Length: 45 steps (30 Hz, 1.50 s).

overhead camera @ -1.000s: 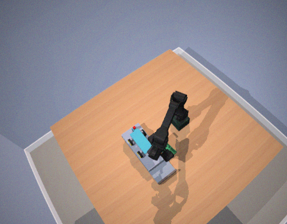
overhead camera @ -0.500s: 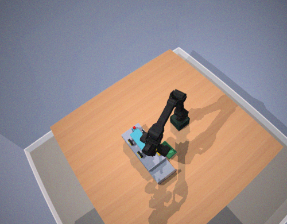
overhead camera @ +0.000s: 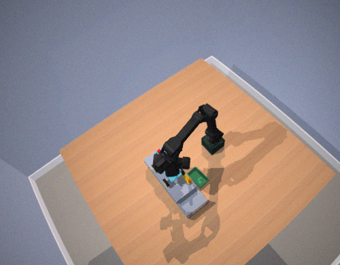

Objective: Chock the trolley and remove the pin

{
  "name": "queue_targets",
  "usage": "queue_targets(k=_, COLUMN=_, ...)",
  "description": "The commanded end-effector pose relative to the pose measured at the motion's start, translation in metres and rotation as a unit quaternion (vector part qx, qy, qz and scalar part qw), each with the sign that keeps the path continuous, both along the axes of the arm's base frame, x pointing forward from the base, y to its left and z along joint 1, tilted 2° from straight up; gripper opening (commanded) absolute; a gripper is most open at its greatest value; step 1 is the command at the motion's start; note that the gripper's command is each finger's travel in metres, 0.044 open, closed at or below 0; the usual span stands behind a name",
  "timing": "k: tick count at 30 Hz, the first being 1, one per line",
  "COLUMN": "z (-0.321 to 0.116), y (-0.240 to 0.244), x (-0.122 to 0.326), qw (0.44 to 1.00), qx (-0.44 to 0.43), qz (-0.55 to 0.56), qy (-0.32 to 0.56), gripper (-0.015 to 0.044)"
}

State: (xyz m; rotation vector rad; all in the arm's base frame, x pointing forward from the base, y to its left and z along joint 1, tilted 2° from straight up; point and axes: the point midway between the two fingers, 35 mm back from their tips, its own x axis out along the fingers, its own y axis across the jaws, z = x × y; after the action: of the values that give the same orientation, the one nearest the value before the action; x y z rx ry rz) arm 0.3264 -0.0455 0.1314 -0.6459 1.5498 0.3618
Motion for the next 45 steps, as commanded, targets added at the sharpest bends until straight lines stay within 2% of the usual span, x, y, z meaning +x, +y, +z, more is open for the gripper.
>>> queue_targets(k=1, z=0.003, y=-0.023, x=-0.003, qw=0.997, qx=-0.012, qz=0.074, qy=0.022, gripper=0.019)
queue_targets(k=18, z=0.016, y=-0.108, x=-0.027, qw=0.932, qx=-0.037, qz=0.342, qy=0.117, gripper=0.019)
queue_targets(k=45, z=-0.009, y=-0.116, x=-0.028, qw=0.93, qx=-0.037, qz=0.345, qy=0.118, gripper=0.019)
